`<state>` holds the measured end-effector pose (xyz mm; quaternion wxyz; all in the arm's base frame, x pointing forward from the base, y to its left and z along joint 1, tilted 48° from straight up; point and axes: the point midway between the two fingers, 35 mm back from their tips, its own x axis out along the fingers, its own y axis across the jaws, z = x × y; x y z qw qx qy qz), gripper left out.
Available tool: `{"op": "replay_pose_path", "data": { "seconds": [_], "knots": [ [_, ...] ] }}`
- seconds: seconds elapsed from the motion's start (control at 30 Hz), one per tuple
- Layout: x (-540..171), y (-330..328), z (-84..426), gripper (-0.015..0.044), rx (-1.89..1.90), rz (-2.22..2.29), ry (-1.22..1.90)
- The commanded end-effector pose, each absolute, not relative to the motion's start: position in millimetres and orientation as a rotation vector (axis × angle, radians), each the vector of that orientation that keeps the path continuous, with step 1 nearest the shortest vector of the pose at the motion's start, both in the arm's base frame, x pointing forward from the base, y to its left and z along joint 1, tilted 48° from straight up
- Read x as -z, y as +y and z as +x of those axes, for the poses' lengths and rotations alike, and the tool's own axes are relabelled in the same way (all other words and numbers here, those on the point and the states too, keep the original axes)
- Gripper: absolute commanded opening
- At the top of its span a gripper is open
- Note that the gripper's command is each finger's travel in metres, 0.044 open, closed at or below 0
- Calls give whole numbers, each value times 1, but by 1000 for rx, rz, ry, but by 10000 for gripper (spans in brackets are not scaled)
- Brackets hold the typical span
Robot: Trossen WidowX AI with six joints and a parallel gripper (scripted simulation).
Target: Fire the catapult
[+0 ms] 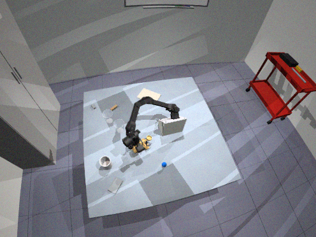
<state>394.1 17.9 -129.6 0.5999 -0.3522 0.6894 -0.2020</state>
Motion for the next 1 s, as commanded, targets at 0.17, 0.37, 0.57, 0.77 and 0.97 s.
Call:
{"op": "replay_pose_path", "data": {
  "seconds": [0.17, 0.37, 0.57, 0.77, 0.97],
  "knots": [
    [139, 9, 393, 0, 466, -829, 1594],
    [138, 8, 394, 0, 469, -818, 1597],
    [138, 8, 394, 105, 469, -818, 1597],
    [138, 8, 394, 262, 469, -818, 1597],
    [132, 16, 395, 420, 467, -817, 1597]
  ]
}}
